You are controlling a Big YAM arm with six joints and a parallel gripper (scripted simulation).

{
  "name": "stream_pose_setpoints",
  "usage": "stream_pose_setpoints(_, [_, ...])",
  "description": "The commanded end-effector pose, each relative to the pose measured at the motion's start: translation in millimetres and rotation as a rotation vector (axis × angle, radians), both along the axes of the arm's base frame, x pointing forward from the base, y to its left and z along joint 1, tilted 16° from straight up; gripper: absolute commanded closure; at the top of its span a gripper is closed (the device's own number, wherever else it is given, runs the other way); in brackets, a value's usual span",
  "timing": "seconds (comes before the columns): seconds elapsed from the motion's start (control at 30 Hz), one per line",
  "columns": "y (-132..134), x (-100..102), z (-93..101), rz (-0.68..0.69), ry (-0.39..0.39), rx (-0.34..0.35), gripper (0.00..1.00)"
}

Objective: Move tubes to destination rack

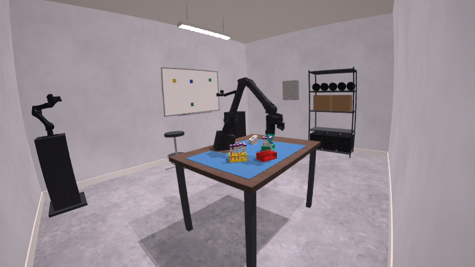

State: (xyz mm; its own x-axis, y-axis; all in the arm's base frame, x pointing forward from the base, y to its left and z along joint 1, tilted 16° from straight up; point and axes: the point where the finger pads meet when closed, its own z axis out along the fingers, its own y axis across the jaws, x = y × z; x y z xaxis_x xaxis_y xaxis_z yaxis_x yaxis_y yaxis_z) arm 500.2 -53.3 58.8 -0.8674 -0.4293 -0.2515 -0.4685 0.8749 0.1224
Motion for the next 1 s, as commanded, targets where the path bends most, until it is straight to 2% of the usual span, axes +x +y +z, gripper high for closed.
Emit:
stream_pose_setpoints(0.0, [-0.9,8.4,-1.3,-0.012,-0.007,-0.005,1.00])
stream_pose_setpoints(0.8, [-0.9,8.4,-1.3,-0.012,-0.007,-0.005,1.00])
stream_pose_setpoints(0.83, [-0.9,8.4,-1.3,-0.012,-0.007,-0.005,0.76])
stream_pose_setpoints(0.97, [-0.9,8.4,-1.3,-0.012,-0.007,-0.005,0.76])
